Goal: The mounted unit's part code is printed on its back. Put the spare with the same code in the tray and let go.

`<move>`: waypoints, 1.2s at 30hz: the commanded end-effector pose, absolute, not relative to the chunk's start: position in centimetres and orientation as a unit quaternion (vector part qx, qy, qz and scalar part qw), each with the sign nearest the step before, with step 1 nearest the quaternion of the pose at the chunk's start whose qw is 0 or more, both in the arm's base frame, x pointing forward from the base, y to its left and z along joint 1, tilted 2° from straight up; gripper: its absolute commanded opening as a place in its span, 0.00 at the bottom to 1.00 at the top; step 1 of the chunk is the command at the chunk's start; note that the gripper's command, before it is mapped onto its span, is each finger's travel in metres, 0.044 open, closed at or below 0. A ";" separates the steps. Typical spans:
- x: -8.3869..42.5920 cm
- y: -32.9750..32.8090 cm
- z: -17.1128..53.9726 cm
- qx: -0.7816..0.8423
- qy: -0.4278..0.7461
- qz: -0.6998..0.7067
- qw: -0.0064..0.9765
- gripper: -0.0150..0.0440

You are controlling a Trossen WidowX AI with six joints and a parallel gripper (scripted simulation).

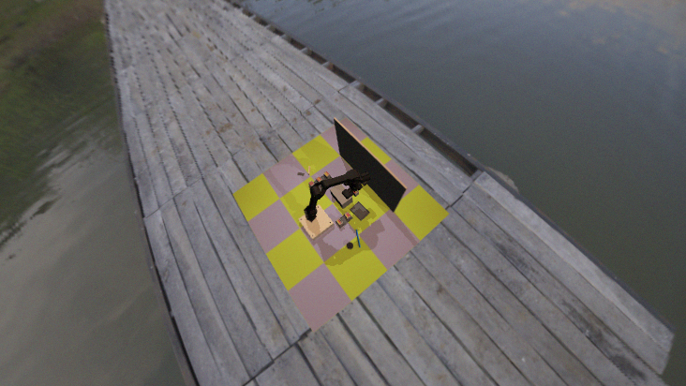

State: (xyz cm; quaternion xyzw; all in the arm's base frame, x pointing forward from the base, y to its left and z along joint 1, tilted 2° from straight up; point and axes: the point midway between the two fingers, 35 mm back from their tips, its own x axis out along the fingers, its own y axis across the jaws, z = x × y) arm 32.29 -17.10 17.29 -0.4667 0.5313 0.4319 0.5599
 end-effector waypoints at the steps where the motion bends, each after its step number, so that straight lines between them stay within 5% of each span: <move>1: 31.3 -19.5 17.5 -0.471 0.528 0.433 0.559 0.25; 13: 27.6 -25.3 17.4 -0.478 0.524 0.441 0.550 0.25; 36: 27.9 -25.5 15.9 -0.478 0.524 0.441 0.550 0.25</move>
